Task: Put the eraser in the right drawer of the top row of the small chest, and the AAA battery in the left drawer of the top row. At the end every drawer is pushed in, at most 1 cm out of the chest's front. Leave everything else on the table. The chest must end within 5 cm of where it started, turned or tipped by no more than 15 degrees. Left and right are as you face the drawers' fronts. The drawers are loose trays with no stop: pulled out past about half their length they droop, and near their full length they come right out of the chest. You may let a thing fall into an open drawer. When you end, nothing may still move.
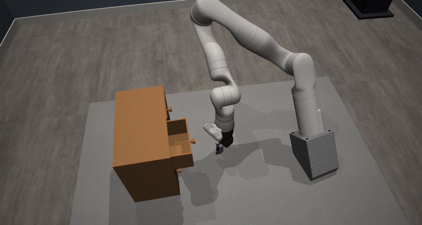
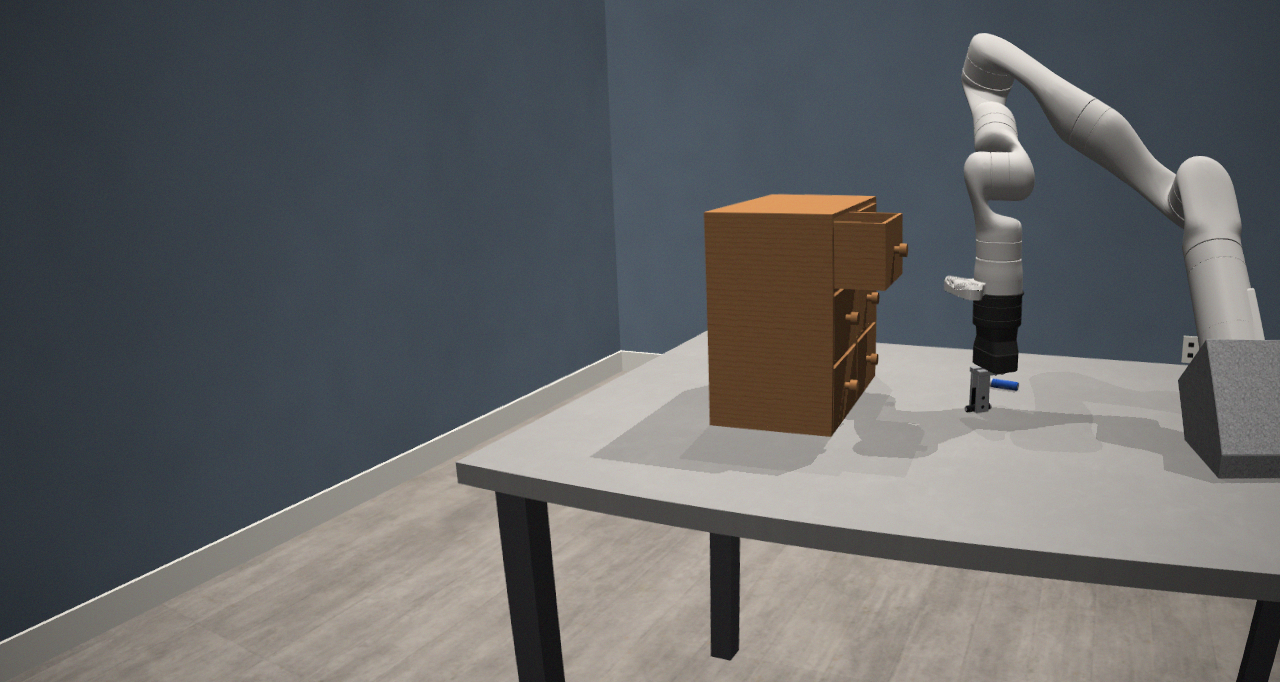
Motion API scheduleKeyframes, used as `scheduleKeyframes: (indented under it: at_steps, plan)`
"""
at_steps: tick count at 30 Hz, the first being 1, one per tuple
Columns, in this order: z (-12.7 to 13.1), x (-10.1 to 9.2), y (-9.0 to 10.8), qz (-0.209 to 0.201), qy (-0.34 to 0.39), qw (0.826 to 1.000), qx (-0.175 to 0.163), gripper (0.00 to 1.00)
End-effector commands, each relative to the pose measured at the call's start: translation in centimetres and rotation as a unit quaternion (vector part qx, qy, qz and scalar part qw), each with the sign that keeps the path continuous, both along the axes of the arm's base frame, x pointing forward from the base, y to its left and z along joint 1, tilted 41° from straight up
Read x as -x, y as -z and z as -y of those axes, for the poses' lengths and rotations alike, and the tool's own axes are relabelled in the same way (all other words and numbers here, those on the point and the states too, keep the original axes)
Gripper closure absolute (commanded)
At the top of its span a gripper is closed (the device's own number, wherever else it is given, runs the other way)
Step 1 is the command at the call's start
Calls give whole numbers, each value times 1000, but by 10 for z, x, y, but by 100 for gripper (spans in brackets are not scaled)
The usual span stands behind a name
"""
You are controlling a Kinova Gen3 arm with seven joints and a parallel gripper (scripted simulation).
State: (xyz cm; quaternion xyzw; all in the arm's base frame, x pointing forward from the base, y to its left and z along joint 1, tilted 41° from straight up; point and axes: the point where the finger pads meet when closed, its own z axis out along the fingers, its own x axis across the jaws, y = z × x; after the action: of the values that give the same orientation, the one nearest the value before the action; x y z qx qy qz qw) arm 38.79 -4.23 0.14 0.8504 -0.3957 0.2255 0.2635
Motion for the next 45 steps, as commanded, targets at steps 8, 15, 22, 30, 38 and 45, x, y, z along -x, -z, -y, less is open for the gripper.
scheduleKeyframes:
  at_steps: [8, 15, 22, 30, 38, 45]
  plan:
    - [-18, 4, -21, 1, -1, 1000, -1, 76]
    - [-36, 9, -43, 1, -1, 1000, -1, 76]
    - [-57, 15, -69, 1, -1, 1000, -1, 76]
    - [-63, 17, -76, 1, -1, 1000, -1, 76]
    - [-63, 17, -76, 1, -1, 1000, -1, 76]
    - [-64, 17, -76, -2, -5, 1000, 0, 76]
